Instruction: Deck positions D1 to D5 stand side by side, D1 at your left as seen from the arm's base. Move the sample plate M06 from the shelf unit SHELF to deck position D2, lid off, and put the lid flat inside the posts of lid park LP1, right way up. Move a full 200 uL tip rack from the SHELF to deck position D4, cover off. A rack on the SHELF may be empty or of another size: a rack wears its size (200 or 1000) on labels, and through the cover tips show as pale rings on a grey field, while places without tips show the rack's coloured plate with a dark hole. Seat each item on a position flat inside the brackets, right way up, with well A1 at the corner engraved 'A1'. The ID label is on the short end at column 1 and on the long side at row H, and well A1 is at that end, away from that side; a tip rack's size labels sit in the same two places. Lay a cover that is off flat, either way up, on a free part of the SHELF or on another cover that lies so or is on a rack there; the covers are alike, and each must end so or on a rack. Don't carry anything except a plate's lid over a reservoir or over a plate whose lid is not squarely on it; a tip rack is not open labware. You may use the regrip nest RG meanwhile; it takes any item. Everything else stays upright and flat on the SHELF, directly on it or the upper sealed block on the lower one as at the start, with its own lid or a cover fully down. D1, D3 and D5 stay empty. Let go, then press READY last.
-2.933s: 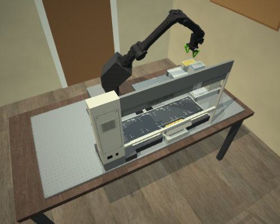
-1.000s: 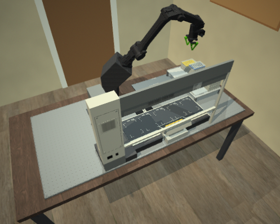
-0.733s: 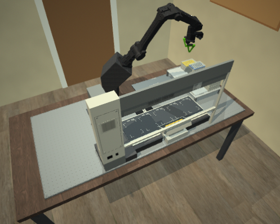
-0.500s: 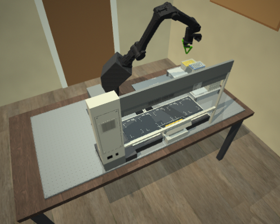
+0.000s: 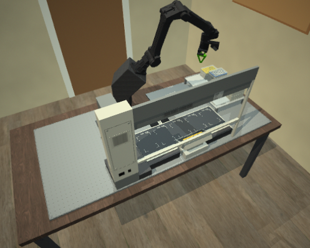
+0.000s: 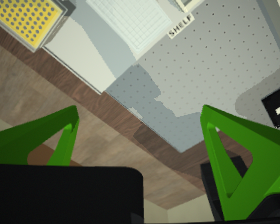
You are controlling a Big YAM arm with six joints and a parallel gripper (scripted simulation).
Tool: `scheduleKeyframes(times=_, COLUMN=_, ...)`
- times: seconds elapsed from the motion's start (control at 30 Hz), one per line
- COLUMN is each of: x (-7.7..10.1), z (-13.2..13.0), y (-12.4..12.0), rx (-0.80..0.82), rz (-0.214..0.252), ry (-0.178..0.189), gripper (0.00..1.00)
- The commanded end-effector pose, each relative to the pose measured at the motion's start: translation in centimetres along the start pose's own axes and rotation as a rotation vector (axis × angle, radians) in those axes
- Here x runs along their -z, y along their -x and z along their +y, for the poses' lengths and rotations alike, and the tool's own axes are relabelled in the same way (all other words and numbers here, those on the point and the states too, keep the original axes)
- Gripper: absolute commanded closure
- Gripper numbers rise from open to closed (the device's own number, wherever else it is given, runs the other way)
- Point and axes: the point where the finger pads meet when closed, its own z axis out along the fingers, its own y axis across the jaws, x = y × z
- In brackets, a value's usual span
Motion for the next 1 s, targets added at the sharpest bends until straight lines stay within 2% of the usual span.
scheduleKeyframes(times=0.0, x=1.2, z=-0.8, y=0.8, rx=-0.109, rz=-0.037, ry=0.03, gripper=0.0)
scheduleKeyframes(times=0.53, x=0.9, z=-7.7, y=-2.0, rx=-0.404, rz=-0.035, ry=0.031, gripper=0.0)
scheduleKeyframes(times=0.6, x=0.9, z=-7.7, y=-2.0, rx=-0.404, rz=-0.035, ry=0.031, gripper=0.0)
scheduleKeyframes(times=0.97, x=0.8, z=-12.8, y=-4.1, rx=-0.619, rz=-0.034, ry=0.029, gripper=0.0)
